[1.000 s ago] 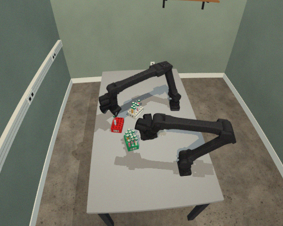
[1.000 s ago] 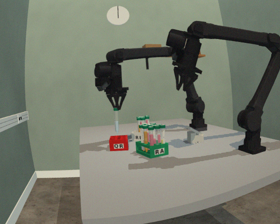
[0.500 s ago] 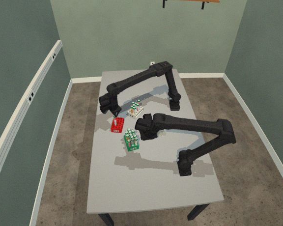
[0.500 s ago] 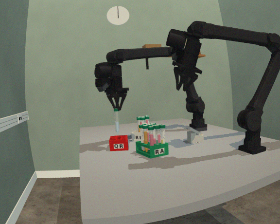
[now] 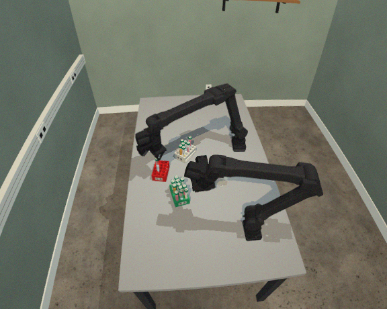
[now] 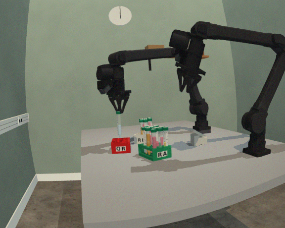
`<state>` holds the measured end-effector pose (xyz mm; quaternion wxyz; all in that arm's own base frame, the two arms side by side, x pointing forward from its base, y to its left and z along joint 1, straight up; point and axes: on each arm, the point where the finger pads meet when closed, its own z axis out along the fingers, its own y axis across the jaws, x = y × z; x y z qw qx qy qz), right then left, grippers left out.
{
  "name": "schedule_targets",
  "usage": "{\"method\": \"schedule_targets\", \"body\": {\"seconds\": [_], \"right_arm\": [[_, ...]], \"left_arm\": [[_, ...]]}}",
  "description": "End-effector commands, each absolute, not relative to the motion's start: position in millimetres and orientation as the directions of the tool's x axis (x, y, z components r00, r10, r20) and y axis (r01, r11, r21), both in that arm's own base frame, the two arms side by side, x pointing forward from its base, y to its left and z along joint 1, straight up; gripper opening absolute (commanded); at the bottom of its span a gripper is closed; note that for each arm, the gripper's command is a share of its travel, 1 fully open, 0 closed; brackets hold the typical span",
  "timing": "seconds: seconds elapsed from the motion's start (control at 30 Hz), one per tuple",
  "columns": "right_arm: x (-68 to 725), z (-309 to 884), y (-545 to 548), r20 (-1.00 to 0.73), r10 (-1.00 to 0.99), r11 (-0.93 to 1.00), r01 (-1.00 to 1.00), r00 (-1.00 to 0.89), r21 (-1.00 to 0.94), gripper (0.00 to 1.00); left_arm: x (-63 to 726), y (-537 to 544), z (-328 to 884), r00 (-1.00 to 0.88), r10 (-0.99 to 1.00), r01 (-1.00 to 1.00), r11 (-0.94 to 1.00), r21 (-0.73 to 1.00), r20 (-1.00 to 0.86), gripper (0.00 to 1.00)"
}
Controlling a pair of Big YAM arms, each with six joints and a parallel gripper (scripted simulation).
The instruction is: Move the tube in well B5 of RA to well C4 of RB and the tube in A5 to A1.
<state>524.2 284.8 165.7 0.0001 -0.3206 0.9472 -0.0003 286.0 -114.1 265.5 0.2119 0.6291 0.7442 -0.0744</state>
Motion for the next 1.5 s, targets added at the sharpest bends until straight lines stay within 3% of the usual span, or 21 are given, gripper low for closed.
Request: {"method": "schedule_targets", "body": {"seconds": [0.0, 1.47], "right_arm": [[537, 165, 281, -0.021, -0.604, 0.797, -0.604, -0.797, -0.003, 0.00], [533, 143, 278, -0.001, -0.604, 0.797, -0.604, -0.797, 0.001, 0.00]], "left_arm": [[293, -115, 281, -0.103, 0.902, 0.961, 0.199, 0.190, -0.420, 0.30], [293, -115, 281, -0.103, 0.902, 0.961, 0.199, 0.190, -0.420, 0.30]]}}
